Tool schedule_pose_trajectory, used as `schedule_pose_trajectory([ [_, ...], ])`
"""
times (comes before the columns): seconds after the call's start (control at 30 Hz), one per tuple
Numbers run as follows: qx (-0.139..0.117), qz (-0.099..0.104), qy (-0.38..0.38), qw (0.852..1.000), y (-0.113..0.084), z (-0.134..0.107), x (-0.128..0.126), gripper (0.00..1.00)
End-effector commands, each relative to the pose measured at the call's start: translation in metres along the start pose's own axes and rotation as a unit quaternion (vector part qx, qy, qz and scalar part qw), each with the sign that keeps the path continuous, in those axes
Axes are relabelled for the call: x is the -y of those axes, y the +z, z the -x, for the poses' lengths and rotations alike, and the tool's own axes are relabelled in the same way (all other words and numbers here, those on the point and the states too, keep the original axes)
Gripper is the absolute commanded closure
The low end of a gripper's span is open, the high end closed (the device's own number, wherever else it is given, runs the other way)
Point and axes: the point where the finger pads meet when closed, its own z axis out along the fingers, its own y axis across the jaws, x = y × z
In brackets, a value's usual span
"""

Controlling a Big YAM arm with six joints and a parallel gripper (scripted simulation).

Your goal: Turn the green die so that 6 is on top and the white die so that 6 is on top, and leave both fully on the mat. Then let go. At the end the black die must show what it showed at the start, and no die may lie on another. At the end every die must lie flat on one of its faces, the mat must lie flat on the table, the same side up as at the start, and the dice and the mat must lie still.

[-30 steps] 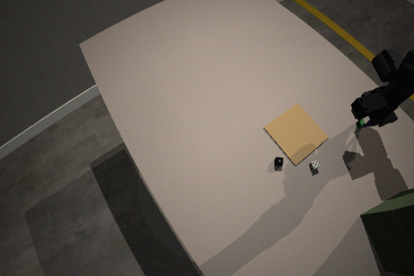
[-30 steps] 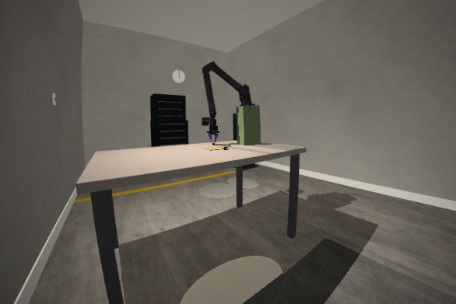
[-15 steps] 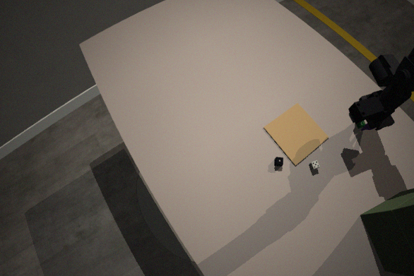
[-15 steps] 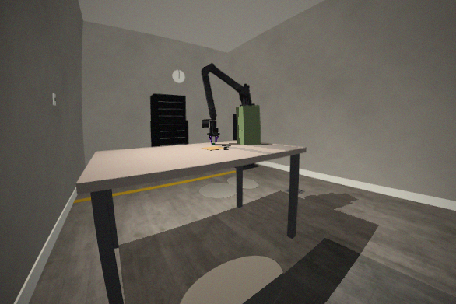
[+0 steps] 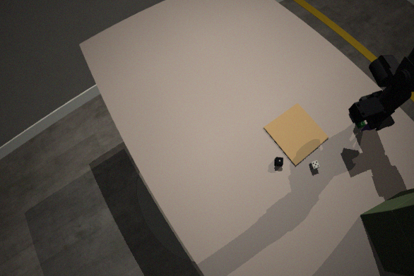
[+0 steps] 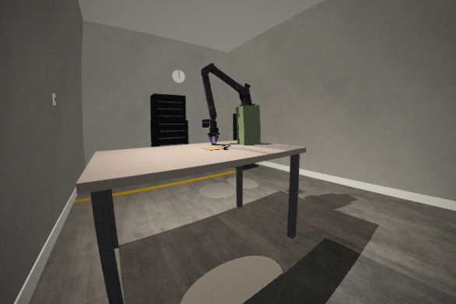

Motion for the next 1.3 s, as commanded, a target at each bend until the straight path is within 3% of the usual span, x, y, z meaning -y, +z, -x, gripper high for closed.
schedule_pose_trajectory([
  [0.0, 0.003, -0.001, 0.005, 1.000, 0.0035, -0.0035, -0.0028, 0.67],
  [0.73, 0.003, -0.001, 0.005, 1.000, 0.0035, -0.0035, -0.0028, 0.67],
  [0.77, 0.003, -0.001, 0.005, 1.000, 0.0035, -0.0035, -0.0028, 0.86],
  [1.27, 0.003, 0.000, 0.005, 1.000, 0.0035, -0.0035, -0.0030, 0.86],
])
